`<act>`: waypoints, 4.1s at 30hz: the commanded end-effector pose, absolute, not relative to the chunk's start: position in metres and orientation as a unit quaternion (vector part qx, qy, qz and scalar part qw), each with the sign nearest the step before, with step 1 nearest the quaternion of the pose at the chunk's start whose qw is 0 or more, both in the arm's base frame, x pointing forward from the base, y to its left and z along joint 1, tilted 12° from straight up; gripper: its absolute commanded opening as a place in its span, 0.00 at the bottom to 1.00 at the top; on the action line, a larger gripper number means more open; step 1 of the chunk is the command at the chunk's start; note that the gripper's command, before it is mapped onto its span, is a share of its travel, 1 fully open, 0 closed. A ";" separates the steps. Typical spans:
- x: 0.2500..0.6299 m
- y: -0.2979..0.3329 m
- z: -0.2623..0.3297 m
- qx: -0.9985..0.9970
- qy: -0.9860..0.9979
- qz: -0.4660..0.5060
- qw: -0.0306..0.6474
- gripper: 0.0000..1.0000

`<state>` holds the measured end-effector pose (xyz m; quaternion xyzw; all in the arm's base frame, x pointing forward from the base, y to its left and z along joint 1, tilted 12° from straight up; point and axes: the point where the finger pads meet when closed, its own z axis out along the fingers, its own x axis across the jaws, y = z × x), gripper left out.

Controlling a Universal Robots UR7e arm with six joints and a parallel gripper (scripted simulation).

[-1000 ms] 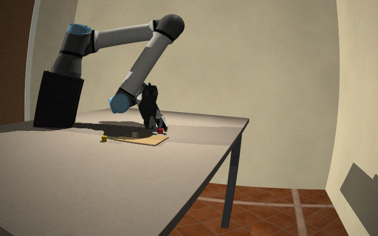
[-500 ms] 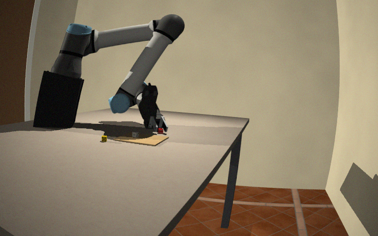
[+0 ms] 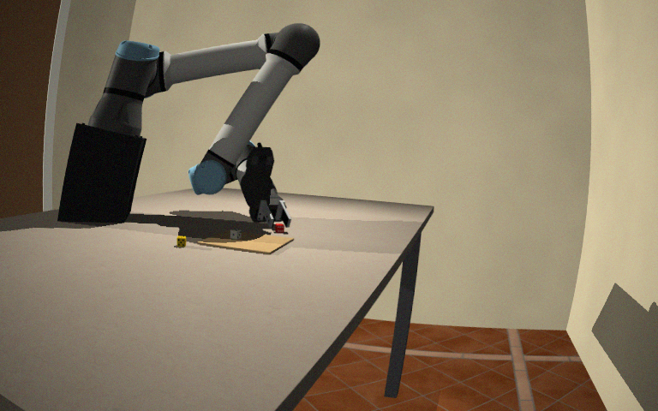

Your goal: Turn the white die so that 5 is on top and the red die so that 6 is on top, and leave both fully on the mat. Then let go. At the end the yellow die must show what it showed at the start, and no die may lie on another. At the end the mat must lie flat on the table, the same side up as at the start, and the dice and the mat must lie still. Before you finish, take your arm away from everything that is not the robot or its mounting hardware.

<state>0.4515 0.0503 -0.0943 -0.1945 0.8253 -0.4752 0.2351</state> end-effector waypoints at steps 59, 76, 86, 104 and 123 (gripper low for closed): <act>0.419 0.070 -0.014 -0.203 0.843 -0.443 0.227 0.64; 0.427 0.054 -0.003 -0.239 0.905 -0.295 0.191 0.64; 0.432 0.042 0.005 -0.260 0.934 -0.185 0.160 0.64; 0.440 0.026 0.017 -0.283 0.952 -0.018 0.115 0.64; 0.442 0.022 0.020 -0.288 0.952 0.018 0.102 1.00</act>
